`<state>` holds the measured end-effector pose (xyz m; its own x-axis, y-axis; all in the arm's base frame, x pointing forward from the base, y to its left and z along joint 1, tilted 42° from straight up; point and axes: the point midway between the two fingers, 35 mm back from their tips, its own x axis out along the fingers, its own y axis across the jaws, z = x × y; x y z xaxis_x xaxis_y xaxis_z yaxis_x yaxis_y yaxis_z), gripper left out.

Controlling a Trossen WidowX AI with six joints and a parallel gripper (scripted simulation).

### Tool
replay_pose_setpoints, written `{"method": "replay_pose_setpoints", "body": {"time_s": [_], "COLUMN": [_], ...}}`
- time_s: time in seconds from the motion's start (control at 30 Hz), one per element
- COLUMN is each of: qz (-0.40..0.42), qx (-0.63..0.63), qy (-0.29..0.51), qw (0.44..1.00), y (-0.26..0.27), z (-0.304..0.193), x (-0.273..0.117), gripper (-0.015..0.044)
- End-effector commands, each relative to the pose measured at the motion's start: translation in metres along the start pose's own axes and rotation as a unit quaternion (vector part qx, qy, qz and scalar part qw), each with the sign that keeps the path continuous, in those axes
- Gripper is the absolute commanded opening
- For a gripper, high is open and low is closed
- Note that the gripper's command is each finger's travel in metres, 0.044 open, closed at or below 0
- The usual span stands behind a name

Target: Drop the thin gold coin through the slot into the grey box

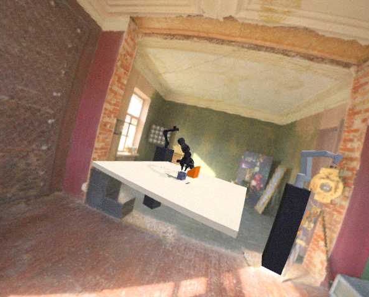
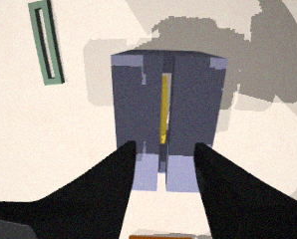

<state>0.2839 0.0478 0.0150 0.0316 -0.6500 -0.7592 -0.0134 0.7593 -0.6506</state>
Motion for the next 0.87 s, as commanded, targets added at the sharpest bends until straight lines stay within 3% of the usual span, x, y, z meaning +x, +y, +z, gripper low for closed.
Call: {"method": "replay_pose_setpoints", "body": {"time_s": [0.0,0.07,0.33,0.43,0.83], "qz": [0.0,0.0,0.0,-0.003,-0.004], "qx": [0.001,0.001,0.0,-0.002,-0.002], "qy": [0.0,0.0,0.0,0.001,0.002], "qw": [1.0,1.0,1.0,1.0,1.0], "y": [0.0,0.0,0.0,-0.001,-0.002], "z": [0.0,0.0,0.0,-0.003,-0.004], "x": [0.0,0.0,-0.02,-0.052,-0.062], "gripper": [0.0161,0.0161,0.0371,0.044,0.044]}}
